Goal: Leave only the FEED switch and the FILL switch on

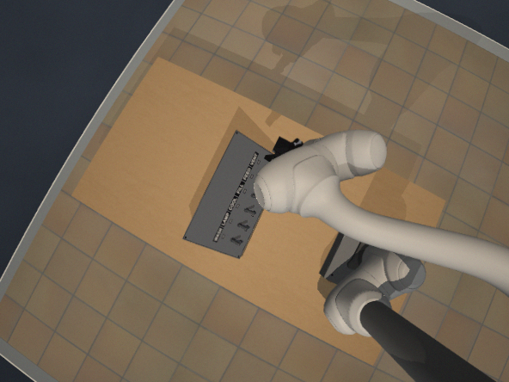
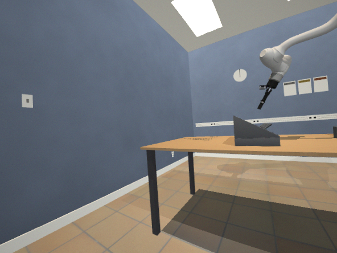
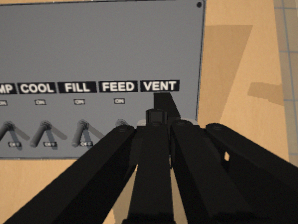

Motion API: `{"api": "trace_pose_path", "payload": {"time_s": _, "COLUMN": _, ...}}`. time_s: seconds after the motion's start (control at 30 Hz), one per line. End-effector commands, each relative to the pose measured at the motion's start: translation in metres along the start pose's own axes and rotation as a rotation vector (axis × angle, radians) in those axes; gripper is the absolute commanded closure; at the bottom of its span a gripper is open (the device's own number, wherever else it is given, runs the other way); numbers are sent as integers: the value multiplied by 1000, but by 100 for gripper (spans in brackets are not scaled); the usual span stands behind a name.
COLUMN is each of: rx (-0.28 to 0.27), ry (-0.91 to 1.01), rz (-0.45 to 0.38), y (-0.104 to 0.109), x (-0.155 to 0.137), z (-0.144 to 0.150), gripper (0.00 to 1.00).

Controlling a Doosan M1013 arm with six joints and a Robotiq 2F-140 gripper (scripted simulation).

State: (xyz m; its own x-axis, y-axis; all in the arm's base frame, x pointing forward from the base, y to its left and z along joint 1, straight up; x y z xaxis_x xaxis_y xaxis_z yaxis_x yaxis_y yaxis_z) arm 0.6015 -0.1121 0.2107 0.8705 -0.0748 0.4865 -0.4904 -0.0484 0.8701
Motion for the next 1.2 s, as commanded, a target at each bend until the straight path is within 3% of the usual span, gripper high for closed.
{"api": "trace_pose_path", "payload": {"time_s": 0.0, "rx": 1, "ry": 1, "rz": 3, "y": 1, "x": -28, "z": -10, "gripper": 90}}
{"api": "trace_pose_path", "payload": {"time_s": 0.03, "rx": 1, "ry": 1, "rz": 3, "y": 1, "x": -28, "z": -10, "gripper": 90}}
{"api": "trace_pose_path", "payload": {"time_s": 0.07, "rx": 1, "ry": 1, "rz": 3, "y": 1, "x": -59, "z": -21, "gripper": 90}}
{"api": "trace_pose_path", "payload": {"time_s": 0.33, "rx": -2, "ry": 0, "rz": 2, "y": 0, "x": -140, "z": -44, "gripper": 90}}
{"api": "trace_pose_path", "payload": {"time_s": 1.17, "rx": -2, "ry": 0, "rz": 2, "y": 0, "x": -141, "z": -44, "gripper": 90}}
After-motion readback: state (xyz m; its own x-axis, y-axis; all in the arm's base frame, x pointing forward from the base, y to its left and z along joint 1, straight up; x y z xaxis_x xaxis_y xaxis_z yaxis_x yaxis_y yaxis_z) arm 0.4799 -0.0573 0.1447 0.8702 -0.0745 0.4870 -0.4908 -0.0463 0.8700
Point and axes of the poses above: the point where the finger pads meet when closed, its own y axis back along the fingers, its own z axis across the jaws, x = y × z, the point moved 1 cm from there along y, back along the fingers, and after that the axes turned 9 degrees about -y, right-handed, at the moved point
